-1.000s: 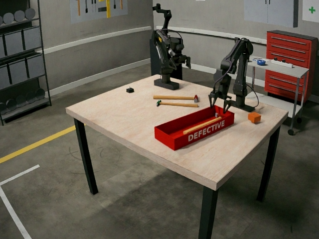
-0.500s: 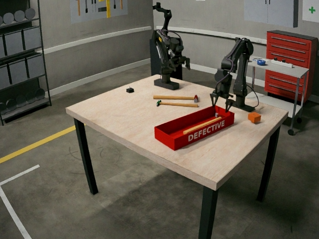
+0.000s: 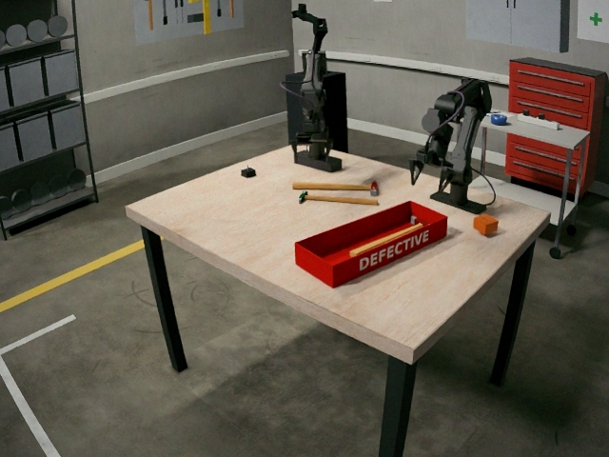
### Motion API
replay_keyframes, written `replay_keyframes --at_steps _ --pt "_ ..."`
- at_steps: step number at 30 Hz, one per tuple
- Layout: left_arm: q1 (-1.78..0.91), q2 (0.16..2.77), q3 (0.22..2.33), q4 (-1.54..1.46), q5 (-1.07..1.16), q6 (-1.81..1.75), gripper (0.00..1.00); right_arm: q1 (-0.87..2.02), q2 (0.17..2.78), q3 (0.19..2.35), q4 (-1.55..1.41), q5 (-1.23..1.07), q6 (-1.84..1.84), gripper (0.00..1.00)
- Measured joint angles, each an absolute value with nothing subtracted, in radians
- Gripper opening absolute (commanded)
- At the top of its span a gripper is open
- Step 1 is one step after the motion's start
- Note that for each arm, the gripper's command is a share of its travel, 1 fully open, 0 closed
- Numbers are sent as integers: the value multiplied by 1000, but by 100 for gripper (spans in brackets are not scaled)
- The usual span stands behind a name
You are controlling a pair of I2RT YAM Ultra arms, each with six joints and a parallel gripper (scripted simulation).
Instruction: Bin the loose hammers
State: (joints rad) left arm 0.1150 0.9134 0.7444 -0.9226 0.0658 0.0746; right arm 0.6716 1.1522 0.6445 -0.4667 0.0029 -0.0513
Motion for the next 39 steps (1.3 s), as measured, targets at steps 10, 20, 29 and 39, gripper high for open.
replay_keyframes --at_steps 10,20,29,39 --pt "115 865 737 -938 66 68 100 581 1219 676 -524 3 -54 100" --pt "115 865 737 -933 66 60 100 581 1219 678 -534 1 -57 100" --pt "90 803 848 -796 60 20 100 715 1167 664 -561 -7 -68 100" --pt "43 808 918 -506 33 -6 100 955 1130 644 -577 0 -64 100"
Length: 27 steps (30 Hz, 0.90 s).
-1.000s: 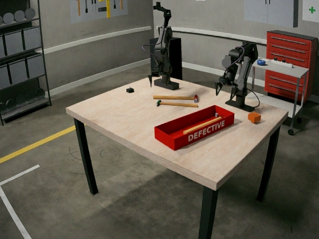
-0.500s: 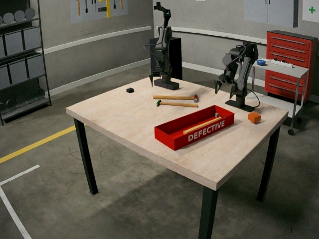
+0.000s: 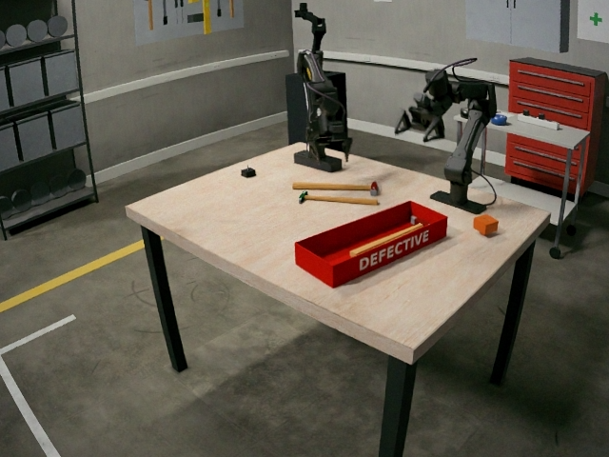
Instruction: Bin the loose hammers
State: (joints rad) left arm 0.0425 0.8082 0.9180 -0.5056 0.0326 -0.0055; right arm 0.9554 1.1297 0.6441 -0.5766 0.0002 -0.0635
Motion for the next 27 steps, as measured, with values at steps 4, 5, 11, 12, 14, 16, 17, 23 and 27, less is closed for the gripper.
replay_keyframes --at_steps 4,5,11,12,14,16,17,23,27 --pt "26 850 948 -350 20 -6 100 1087 1130 644 -574 3 -57 100" --pt "22 867 955 -310 17 -6 100 1123 1130 644 -572 3 -57 100" --pt "12 953 981 -138 5 -4 100 1243 1158 644 -561 -1 -57 100" --pt "10 968 987 -115 4 -4 100 1261 1166 645 -561 -1 -57 100" --pt "9 995 998 -75 2 -3 100 1295 1182 653 -560 -1 -57 100" --pt "7 1016 1007 -46 1 -2 100 1316 1192 662 -556 -1 -57 100" --pt "7 1024 1011 -37 1 -2 100 1323 1195 665 -554 -1 -57 100" --pt "7 1038 1019 -19 1 -2 100 1330 1202 670 -553 -1 -57 100" --pt "7 1038 1021 -14 1 -2 100 1330 1202 670 -553 -1 -57 100"
